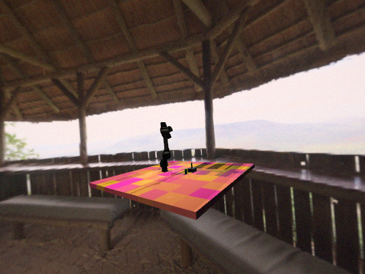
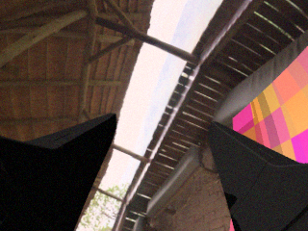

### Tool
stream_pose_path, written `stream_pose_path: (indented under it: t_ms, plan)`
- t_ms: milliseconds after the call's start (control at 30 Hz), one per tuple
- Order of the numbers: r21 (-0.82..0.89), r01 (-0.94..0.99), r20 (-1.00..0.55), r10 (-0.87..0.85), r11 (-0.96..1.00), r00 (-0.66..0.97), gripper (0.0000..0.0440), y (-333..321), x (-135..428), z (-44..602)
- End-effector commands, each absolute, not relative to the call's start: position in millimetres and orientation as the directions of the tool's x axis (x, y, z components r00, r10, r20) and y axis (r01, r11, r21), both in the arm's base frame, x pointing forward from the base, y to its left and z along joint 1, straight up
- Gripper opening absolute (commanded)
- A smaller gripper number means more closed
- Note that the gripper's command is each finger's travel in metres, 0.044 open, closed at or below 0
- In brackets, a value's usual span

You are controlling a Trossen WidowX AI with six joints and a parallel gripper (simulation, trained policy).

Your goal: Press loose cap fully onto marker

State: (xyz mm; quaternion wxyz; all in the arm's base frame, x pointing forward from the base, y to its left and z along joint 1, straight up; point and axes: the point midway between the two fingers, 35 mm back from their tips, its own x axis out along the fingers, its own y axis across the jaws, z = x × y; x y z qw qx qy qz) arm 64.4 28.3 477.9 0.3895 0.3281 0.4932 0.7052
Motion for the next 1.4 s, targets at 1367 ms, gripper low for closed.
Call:
stream_pose_path:
  t_ms: [1367]
  plan:
    - [0.920,-0.321,-0.308,0.921,0.224,-0.240,0.0317,83,1,438]
